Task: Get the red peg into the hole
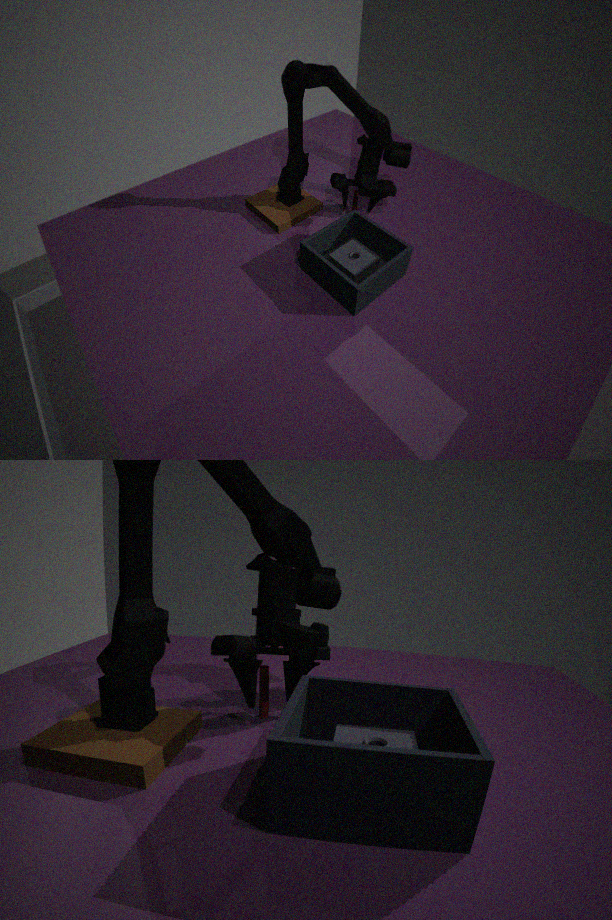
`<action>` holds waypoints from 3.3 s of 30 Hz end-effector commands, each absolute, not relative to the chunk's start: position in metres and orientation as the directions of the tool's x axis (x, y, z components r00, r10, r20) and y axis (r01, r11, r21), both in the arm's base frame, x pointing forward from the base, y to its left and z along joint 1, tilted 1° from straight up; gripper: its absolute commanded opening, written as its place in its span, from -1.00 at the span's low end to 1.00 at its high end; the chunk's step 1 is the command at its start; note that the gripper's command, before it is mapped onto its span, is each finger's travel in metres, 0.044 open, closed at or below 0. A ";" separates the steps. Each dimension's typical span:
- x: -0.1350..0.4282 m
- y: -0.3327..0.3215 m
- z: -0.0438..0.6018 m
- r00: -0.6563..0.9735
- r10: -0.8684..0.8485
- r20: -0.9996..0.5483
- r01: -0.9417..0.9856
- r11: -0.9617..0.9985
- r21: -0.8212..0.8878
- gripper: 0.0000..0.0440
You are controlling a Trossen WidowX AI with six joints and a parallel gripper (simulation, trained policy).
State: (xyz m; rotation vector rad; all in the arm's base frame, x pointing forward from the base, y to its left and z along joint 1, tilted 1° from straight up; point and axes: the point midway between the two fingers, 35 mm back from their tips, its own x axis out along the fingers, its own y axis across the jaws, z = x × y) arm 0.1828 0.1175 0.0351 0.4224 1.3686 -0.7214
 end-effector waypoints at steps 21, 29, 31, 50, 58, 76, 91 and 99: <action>0.191 0.099 0.060 0.029 -0.292 -0.956 0.664 0.721 -0.200 -1.00; 0.208 0.088 0.103 0.101 -0.309 -0.946 0.700 0.698 -0.153 -1.00; 0.212 0.083 0.113 0.115 -0.315 -0.942 0.715 0.685 -0.142 -1.00; 0.266 0.020 0.144 0.178 -0.368 -0.913 0.850 0.526 -0.046 -1.00; 0.287 -0.013 0.141 0.181 -0.380 -0.907 0.870 0.492 -0.033 -1.00; 0.321 -0.069 0.109 0.169 -0.327 -0.930 0.831 0.554 -0.044 -1.00; 0.329 -0.080 0.069 0.127 -0.235 -0.964 0.757 0.650 -0.059 -0.27; 0.347 -0.084 0.080 0.142 -0.206 -0.968 0.721 0.691 -0.041 0.25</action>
